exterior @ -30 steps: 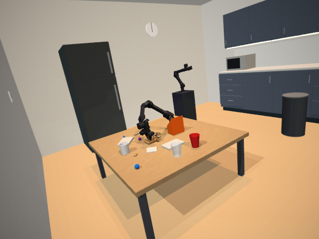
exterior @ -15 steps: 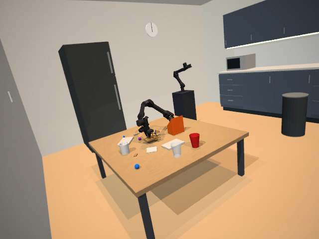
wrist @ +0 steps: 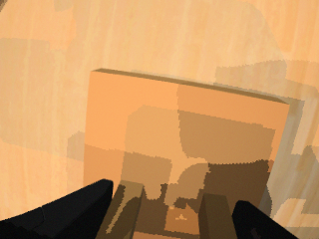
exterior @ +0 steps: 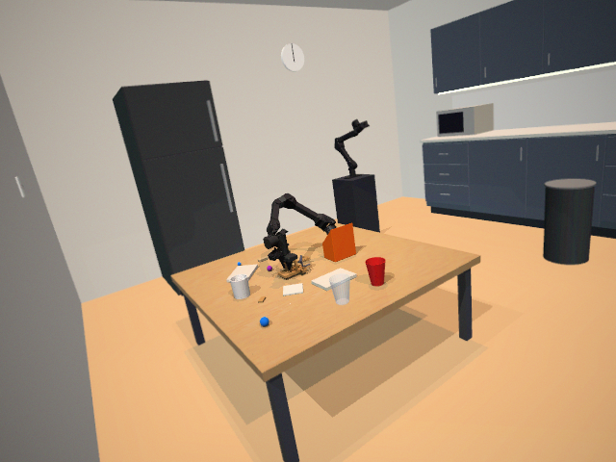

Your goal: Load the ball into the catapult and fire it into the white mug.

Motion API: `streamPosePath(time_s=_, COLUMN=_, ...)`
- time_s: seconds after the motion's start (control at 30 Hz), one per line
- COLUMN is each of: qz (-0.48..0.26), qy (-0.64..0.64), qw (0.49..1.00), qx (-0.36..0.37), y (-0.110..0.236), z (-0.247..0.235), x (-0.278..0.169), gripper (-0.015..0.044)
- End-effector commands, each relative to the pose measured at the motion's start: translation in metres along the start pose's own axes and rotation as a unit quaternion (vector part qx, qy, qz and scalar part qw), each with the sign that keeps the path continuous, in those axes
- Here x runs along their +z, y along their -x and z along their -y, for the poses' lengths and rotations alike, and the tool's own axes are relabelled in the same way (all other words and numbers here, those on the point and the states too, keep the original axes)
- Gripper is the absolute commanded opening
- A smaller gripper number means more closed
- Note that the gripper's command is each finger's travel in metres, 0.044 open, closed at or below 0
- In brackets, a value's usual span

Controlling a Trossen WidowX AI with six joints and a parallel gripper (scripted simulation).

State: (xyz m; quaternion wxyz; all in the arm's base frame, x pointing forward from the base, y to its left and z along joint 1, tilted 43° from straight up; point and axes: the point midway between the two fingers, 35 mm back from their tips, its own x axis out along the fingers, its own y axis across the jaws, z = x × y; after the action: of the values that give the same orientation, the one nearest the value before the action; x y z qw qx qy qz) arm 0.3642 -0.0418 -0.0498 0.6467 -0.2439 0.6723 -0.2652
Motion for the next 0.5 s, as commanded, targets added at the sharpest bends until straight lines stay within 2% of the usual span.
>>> streamPosePath(time_s=0.0, qz=0.005, qy=0.005, qw=1.0, qx=-0.002, y=-0.0023, z=-0.0007, x=0.0005, gripper=0.0)
streamPosePath(time_s=0.37, qz=0.0, qy=0.0, qw=1.0, qx=0.0, y=-0.0097, z=0.0002, x=-0.0003, gripper=0.0)
streamPosePath(time_s=0.47, qz=0.0, qy=0.0, qw=1.0, qx=0.0, y=-0.0097, z=0.0002, x=-0.0003, gripper=0.0079)
